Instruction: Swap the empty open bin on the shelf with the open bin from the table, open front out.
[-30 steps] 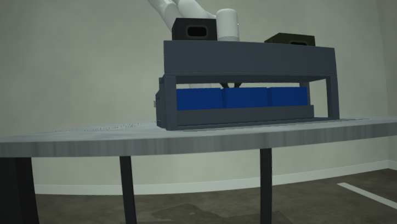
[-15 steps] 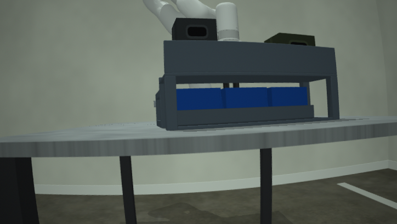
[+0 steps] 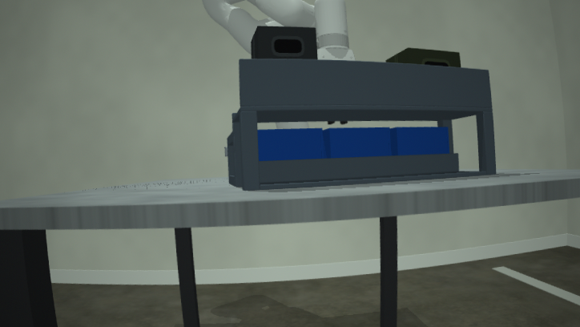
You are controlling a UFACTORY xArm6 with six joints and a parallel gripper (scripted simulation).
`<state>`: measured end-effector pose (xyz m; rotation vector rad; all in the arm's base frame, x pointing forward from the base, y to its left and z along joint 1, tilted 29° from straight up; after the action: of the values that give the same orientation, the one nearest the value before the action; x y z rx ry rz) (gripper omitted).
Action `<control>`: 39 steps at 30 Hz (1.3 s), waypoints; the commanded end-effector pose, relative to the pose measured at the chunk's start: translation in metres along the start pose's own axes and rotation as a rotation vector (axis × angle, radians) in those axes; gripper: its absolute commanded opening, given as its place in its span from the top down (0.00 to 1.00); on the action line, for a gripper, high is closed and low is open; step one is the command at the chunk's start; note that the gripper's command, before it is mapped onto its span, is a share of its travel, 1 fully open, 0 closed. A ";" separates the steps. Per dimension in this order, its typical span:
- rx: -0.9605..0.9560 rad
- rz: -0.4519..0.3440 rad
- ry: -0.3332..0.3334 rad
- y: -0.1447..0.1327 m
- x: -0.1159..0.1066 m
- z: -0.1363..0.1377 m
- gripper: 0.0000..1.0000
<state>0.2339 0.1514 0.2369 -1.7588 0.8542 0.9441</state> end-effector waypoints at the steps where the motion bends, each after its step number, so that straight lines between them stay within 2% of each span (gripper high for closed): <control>1: 0.001 -0.003 -0.001 -0.001 -0.008 0.000 0.74; 11: 0.001 -0.003 -0.001 -0.001 -0.019 0.000 0.74; 35: 0.001 -0.003 -0.001 -0.001 -0.025 0.000 0.74; 36: 0.001 -0.003 -0.001 -0.001 -0.025 0.000 1.00; 39: 0.001 -0.003 -0.001 -0.001 -0.025 0.000 1.00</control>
<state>0.2226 0.1545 0.2579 -1.7592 0.8542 0.9435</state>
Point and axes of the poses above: the point where the finger pads meet when closed, its own x axis out along the fingers, its own z axis across the jaws, y = z × x, the point moved 7 cm from there along -x, back along the fingers, and after that the axes turned 2 degrees about x, right-handed, at the moved point
